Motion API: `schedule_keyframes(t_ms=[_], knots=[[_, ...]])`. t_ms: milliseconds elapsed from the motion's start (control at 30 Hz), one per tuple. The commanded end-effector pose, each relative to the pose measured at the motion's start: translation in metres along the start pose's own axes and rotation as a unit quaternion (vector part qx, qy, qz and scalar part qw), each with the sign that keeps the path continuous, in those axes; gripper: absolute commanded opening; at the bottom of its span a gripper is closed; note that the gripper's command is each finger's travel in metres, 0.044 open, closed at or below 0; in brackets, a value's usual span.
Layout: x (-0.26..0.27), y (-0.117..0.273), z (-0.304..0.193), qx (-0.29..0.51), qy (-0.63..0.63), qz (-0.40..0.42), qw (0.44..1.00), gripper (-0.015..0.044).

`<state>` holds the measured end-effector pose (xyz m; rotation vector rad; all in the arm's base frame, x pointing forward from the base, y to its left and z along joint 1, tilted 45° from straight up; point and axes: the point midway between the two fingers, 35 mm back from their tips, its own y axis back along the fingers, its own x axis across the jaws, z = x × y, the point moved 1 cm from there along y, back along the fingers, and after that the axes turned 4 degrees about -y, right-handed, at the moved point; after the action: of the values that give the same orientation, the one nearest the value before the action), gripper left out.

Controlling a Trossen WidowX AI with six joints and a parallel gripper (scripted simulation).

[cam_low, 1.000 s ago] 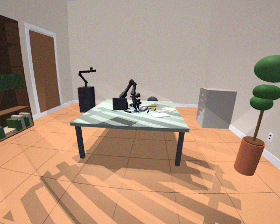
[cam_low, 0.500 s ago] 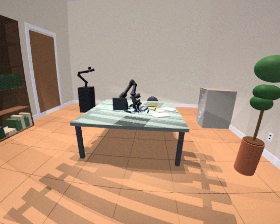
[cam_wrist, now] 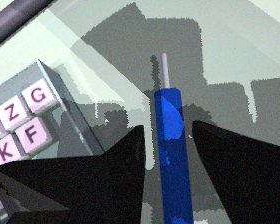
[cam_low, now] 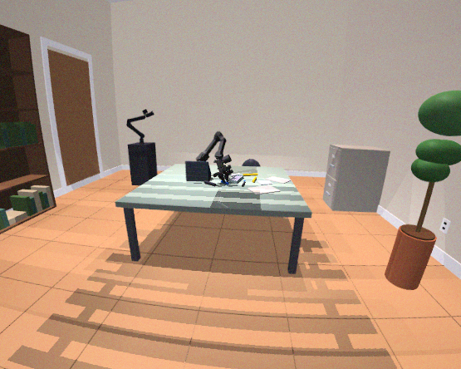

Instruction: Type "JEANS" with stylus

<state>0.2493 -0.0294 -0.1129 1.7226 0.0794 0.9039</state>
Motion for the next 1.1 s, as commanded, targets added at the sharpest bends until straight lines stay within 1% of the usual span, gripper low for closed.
schedule_keyframes(t_ms=[0, 300, 467, 567, 833, 1067], knots=[[-0.002, -0.003, -0.003, 0.002, -0.003, -0.004, 1.0, 0.015], [-0.002, -0.004, -0.004, 0.002, -0.003, -0.004, 1.0, 0.015], [-0.001, -0.004, -0.003, 0.002, 0.0, -0.001, 1.0, 0.0019], [-0.001, -0.004, -0.003, 0.002, 0.0, -0.001, 1.0, 0.0], [-0.001, -0.002, -0.002, 0.002, 0.0, -0.001, 1.0, 0.0], [0.0, 0.02, 0.013, 0.001, 0.0, -0.003, 1.0, 0.0]])
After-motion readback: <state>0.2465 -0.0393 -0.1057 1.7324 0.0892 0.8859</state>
